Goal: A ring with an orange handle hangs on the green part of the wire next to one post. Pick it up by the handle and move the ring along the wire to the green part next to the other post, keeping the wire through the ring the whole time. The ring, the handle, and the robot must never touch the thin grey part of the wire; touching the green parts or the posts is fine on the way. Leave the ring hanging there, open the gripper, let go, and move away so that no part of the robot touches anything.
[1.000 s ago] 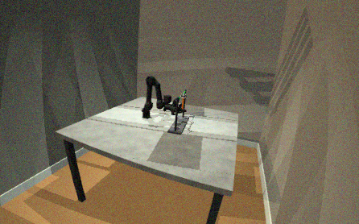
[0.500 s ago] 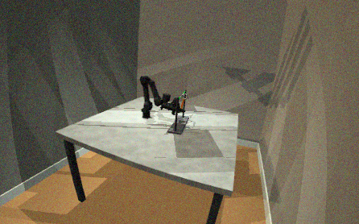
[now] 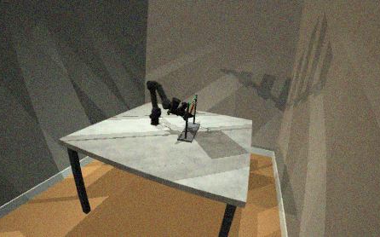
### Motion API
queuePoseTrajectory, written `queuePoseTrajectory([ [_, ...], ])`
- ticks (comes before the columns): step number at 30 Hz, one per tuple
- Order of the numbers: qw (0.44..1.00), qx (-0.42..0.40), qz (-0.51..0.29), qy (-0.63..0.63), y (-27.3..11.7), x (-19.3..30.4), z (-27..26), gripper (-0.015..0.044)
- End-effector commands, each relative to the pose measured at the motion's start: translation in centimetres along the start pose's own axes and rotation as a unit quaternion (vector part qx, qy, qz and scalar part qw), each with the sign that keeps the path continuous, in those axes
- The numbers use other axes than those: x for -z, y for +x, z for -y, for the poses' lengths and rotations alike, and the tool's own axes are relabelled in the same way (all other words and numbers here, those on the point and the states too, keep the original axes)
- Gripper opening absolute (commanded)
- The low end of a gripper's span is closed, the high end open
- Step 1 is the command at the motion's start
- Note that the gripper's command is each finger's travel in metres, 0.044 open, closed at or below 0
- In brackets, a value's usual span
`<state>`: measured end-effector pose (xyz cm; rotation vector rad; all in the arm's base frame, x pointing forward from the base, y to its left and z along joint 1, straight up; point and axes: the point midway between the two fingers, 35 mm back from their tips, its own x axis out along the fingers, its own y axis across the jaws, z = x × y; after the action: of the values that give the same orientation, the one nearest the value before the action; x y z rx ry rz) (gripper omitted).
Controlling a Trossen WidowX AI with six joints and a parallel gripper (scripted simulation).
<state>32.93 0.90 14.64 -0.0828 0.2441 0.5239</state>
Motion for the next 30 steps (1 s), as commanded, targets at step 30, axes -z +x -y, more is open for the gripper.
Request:
queuePoseTrajectory([
  [30,0.991,0.126,0.003,0.039,-0.2,-0.2,-4.0,-0.015],
])
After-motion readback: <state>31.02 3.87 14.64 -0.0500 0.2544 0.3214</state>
